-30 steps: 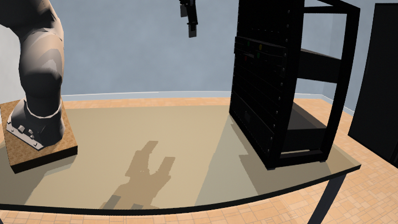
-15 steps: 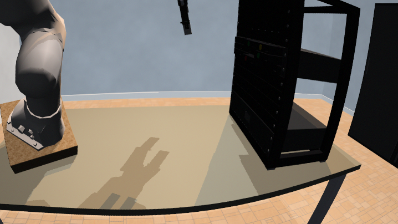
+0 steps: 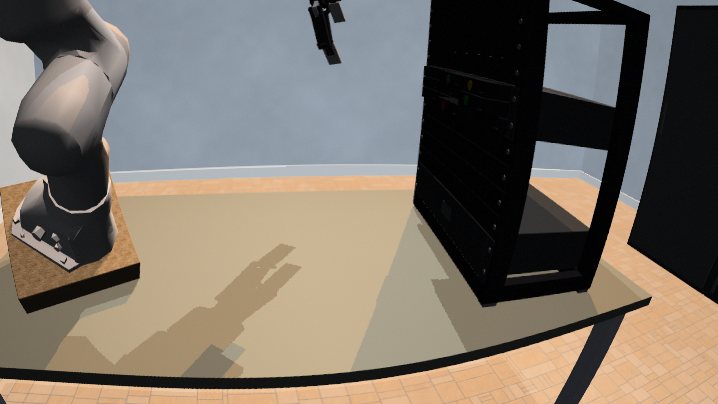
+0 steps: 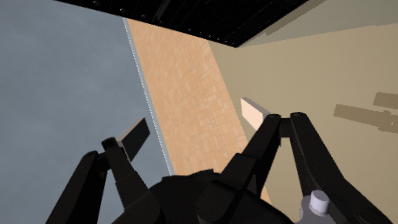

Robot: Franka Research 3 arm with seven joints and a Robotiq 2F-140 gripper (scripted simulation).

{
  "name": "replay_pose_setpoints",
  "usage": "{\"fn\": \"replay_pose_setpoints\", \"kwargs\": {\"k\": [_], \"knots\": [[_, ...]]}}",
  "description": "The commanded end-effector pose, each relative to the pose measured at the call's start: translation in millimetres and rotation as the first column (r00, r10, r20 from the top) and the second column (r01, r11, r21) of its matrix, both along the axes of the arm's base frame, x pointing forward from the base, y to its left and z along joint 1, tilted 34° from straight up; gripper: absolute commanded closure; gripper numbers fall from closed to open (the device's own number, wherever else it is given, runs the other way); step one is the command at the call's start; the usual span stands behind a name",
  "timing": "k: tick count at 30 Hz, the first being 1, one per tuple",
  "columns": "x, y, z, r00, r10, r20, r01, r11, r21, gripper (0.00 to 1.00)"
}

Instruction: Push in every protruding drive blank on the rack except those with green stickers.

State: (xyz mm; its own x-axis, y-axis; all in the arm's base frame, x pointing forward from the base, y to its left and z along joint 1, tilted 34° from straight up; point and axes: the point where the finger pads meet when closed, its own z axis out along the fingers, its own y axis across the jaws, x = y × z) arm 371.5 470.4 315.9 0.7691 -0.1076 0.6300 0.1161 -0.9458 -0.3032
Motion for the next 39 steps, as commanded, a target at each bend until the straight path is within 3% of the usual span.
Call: {"fn": "replay_pose_setpoints", "kwargs": {"k": [1,19,34,36,39], "knots": [[1.5,9,6.0,0.995,-0.097,0.012,0.095,0.988,0.12,0.0],[14.3,1,-6.3,0.966,-0.249,0.076,0.215,0.928,0.305,0.0],[36.1,-40,-17.2,0.894,-0.423,0.148,0.299,0.808,0.507,0.0],[36.1,-40,-17.2,0.894,-0.423,0.148,0.299,0.808,0.507,0.0],[42.1,-59,-18.3,0.865,-0.471,0.171,0.306,0.767,0.564,0.0]]}}
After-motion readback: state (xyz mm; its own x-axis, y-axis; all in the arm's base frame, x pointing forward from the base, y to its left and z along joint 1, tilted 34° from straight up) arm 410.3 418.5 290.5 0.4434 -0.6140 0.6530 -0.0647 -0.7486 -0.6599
